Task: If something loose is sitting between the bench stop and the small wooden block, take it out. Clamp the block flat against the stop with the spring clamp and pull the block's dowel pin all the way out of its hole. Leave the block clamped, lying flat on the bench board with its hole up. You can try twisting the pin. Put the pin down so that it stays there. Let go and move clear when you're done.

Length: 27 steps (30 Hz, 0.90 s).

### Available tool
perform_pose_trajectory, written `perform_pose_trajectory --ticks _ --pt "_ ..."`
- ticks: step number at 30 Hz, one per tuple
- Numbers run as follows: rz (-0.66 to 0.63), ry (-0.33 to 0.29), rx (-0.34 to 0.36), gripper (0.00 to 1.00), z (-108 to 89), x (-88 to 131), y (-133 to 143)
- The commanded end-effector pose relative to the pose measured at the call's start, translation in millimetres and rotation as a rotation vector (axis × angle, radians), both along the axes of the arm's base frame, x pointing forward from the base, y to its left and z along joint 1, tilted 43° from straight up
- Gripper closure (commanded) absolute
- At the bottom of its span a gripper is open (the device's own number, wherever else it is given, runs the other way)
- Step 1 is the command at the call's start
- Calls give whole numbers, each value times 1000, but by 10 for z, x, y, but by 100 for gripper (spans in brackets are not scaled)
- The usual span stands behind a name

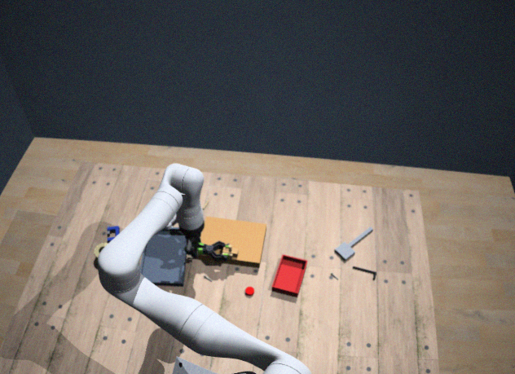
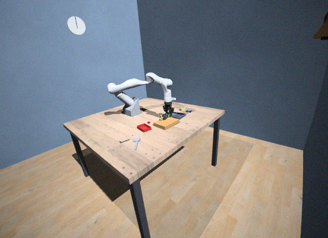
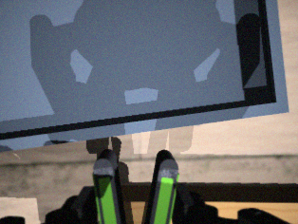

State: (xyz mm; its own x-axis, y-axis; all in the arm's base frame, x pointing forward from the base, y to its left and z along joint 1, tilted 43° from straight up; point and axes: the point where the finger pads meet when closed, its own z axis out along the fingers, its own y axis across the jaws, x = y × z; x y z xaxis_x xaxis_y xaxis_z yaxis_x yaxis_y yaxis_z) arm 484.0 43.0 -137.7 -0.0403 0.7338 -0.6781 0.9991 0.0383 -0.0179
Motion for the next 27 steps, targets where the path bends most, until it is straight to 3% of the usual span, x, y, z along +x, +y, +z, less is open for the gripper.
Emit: perform_pose_trajectory --ticks 1,27 --pt "2 0 2 50 2 2 17" --pt "2 0 2 46 2 2 17"
